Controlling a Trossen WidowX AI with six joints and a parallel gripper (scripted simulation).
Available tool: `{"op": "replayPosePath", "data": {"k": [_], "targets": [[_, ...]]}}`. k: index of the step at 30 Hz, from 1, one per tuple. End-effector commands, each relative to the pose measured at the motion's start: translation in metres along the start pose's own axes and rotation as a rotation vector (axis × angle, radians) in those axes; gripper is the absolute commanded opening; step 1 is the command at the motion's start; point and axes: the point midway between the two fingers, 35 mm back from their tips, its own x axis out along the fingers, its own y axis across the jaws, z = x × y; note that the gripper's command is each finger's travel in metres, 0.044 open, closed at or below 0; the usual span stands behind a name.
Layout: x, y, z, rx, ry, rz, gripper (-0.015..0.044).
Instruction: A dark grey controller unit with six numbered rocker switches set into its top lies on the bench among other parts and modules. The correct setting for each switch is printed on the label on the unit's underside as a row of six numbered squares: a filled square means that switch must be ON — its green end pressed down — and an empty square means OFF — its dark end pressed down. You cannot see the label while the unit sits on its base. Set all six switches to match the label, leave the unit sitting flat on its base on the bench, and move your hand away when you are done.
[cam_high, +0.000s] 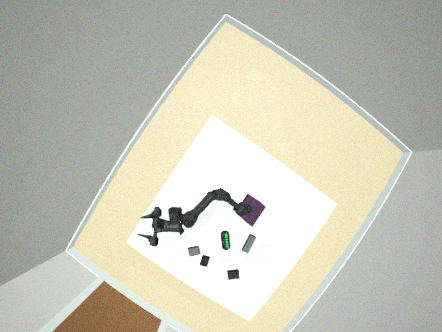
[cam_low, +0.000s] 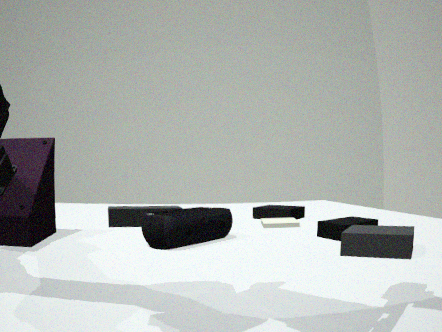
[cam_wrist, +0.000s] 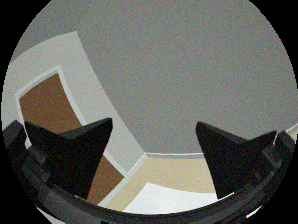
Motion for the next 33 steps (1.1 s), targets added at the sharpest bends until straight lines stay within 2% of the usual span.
{"op": "replayPosePath", "data": {"k": [1,5,15,23,33], "targets": [[0.000,0.000,0.000,0.000,0.000,0.000,0.0374],[0.001,0.008,-0.009,-0.018,0.022,0.019,0.0269],[-0.009,0.099,-0.137,-0.252,0.317,0.258,0.0006],[-0.052,0.152,-0.254,-0.459,0.594,0.463,0.0000],[-0.135,0.181,-0.368,-0.630,0.918,0.696,0.0000]]}}
